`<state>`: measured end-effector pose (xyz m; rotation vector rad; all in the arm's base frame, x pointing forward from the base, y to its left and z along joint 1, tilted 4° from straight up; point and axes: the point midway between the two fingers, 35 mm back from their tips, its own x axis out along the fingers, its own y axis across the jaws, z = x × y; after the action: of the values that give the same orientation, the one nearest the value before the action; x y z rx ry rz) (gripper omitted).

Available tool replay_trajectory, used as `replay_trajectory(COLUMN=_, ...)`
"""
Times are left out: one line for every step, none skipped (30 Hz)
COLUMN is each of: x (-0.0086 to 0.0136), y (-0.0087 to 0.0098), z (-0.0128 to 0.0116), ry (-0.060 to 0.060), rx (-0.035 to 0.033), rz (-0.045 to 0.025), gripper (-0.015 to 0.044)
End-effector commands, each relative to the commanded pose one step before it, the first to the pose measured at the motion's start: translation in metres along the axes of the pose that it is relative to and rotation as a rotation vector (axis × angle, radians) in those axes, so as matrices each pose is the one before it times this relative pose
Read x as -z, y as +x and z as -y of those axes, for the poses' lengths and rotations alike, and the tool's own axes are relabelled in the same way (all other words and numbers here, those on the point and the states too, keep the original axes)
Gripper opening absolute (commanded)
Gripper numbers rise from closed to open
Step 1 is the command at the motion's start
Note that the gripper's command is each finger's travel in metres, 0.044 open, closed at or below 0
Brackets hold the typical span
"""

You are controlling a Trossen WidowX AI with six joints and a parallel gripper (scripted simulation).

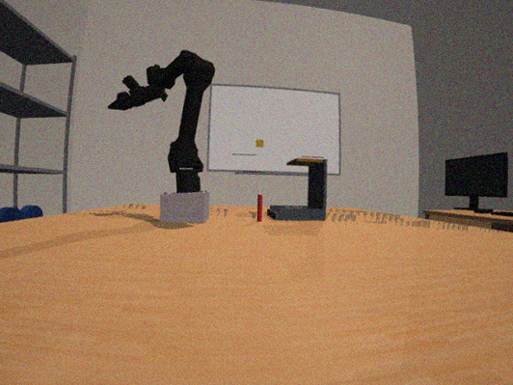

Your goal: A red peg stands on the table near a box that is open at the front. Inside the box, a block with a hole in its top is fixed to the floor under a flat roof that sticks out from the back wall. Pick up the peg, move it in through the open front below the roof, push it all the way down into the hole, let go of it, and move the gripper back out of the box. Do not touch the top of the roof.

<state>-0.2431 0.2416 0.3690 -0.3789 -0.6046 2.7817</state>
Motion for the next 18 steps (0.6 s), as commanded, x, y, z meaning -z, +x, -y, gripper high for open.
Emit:
replay_trajectory(x=0.01844, y=-0.00917, z=0.01092, ry=-0.0306, rx=0.06387, rz=-0.05184, gripper=0.0440)
replay_trajectory(x=0.00537, y=-0.00196, z=0.00326, ry=-0.0056, rx=0.01630, rz=-0.01485, gripper=0.0440)
replay_trajectory(x=0.00541, y=-0.00193, z=0.00320, ry=-0.0056, rx=0.01611, rz=-0.01504, gripper=0.0440)
replay_trajectory(x=0.00546, y=-0.00191, z=0.00314, ry=-0.0055, rx=0.01591, rz=-0.01522, gripper=0.0440)
replay_trajectory(x=0.00551, y=-0.00188, z=0.00308, ry=-0.0055, rx=0.01571, rz=-0.01540, gripper=0.0440)
replay_trajectory(x=0.00555, y=-0.00186, z=0.00302, ry=-0.0055, rx=0.01550, rz=-0.01558, gripper=0.0440)
replay_trajectory(x=0.00560, y=-0.00183, z=0.00296, ry=-0.0054, rx=0.01530, rz=-0.01575, gripper=0.0440)
replay_trajectory(x=0.00564, y=-0.00181, z=0.00289, ry=-0.0054, rx=0.01509, rz=-0.01592, gripper=0.0440)
replay_trajectory(x=0.00572, y=-0.00171, z=0.00293, ry=-0.0093, rx=0.01562, rz=-0.01696, gripper=0.0440)
replay_trajectory(x=0.00595, y=-0.00173, z=0.00293, ry=-0.0095, rx=0.01580, rz=-0.01774, gripper=0.0440)
replay_trajectory(x=0.00601, y=-0.00170, z=0.00284, ry=-0.0095, rx=0.01547, rz=-0.01799, gripper=0.0440)
replay_trajectory(x=0.00607, y=-0.00167, z=0.00274, ry=-0.0094, rx=0.01515, rz=-0.01824, gripper=0.0440)
replay_trajectory(x=0.00612, y=-0.00164, z=0.00264, ry=-0.0094, rx=0.01482, rz=-0.01848, gripper=0.0440)
replay_trajectory(x=0.00618, y=-0.00161, z=0.00254, ry=-0.0093, rx=0.01448, rz=-0.01872, gripper=0.0440)
replay_trajectory(x=0.00623, y=-0.00158, z=0.00244, ry=-0.0093, rx=0.01414, rz=-0.01895, gripper=0.0440)
replay_trajectory(x=0.00628, y=-0.00154, z=0.00234, ry=-0.0093, rx=0.01379, rz=-0.01917, gripper=0.0440)
replay_trajectory(x=0.00633, y=-0.00151, z=0.00224, ry=-0.0092, rx=0.01344, rz=-0.01939, gripper=0.0440)
replay_trajectory(x=0.00637, y=-0.00148, z=0.00213, ry=-0.0092, rx=0.01309, rz=-0.01961, gripper=0.0440)
